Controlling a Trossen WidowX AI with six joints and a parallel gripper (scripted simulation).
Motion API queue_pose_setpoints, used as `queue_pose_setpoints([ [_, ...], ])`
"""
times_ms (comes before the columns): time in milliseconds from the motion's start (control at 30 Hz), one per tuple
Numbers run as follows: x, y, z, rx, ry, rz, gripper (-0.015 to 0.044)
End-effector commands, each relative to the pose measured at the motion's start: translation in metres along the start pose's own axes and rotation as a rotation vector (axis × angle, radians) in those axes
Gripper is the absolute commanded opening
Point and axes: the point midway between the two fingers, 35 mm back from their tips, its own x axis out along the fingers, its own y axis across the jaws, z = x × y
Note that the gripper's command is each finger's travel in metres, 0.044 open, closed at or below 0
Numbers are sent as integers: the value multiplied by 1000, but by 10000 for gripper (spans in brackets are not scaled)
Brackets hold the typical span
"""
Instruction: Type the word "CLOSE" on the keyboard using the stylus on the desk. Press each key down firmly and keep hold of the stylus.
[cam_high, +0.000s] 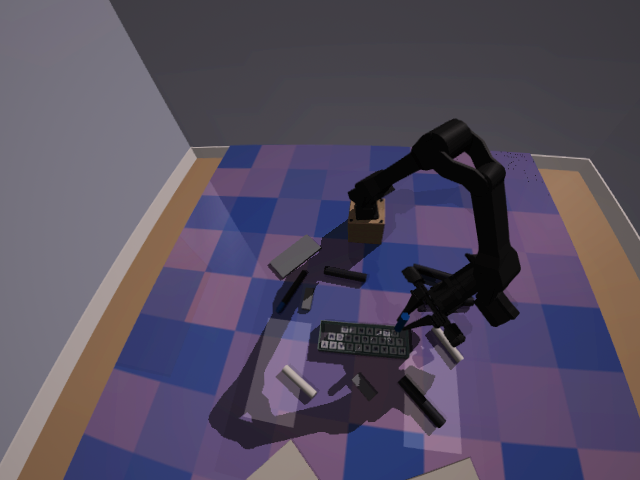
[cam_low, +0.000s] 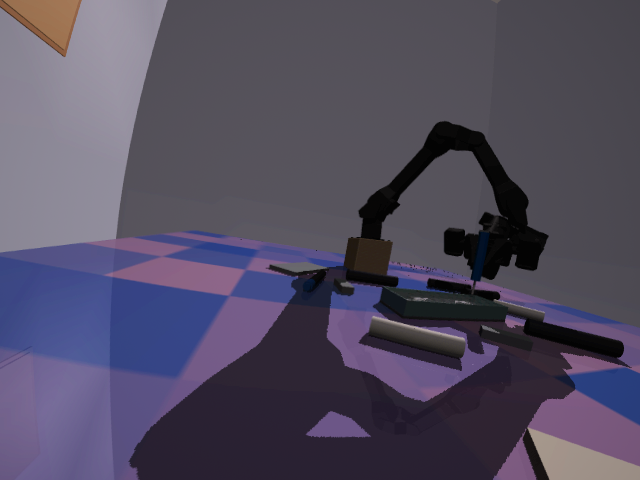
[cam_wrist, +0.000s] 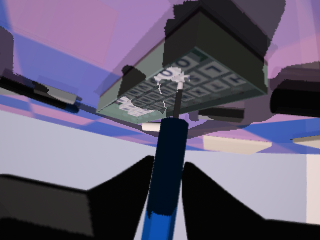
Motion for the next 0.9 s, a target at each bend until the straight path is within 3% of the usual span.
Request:
queue_pose_setpoints([
  [0,1,1,3,-1,-3,4,81],
  [867,4,1,7,-1,-3,4,81],
])
